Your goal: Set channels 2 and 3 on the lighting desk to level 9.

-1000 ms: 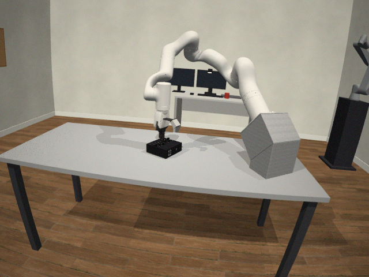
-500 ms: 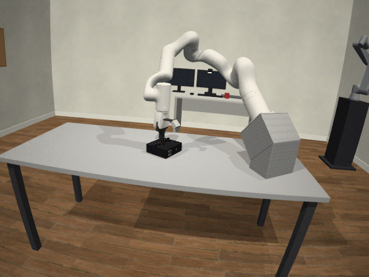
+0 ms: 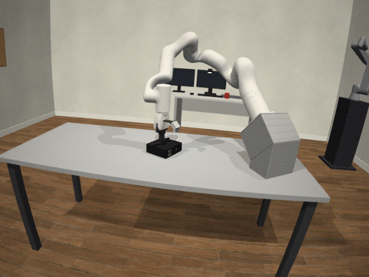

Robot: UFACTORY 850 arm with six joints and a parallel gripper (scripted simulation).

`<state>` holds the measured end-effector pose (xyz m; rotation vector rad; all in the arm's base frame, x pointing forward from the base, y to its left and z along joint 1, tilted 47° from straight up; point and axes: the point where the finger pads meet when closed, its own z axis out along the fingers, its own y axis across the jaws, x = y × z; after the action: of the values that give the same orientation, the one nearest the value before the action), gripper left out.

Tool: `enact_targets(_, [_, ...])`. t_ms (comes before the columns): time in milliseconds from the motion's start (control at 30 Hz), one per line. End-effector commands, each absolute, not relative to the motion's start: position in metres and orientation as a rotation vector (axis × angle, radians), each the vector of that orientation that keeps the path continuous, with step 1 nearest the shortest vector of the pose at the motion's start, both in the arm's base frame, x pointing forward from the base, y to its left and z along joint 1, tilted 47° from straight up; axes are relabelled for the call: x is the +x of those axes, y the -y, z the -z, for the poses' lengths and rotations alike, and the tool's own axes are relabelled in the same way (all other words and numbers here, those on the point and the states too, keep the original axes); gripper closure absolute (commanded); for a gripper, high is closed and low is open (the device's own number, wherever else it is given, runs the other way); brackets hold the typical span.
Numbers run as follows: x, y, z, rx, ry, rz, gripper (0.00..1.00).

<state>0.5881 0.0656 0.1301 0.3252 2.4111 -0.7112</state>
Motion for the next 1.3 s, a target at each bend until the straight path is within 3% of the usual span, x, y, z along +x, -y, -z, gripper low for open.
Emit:
enact_targets(0, [0.5888, -0.0657, -0.13, 0.325, -2.41, 0.71, 1.0])
enact_targets(1267, [0.5829, -0.0661, -0.1254, 0.325, -2.41, 0.71, 1.0])
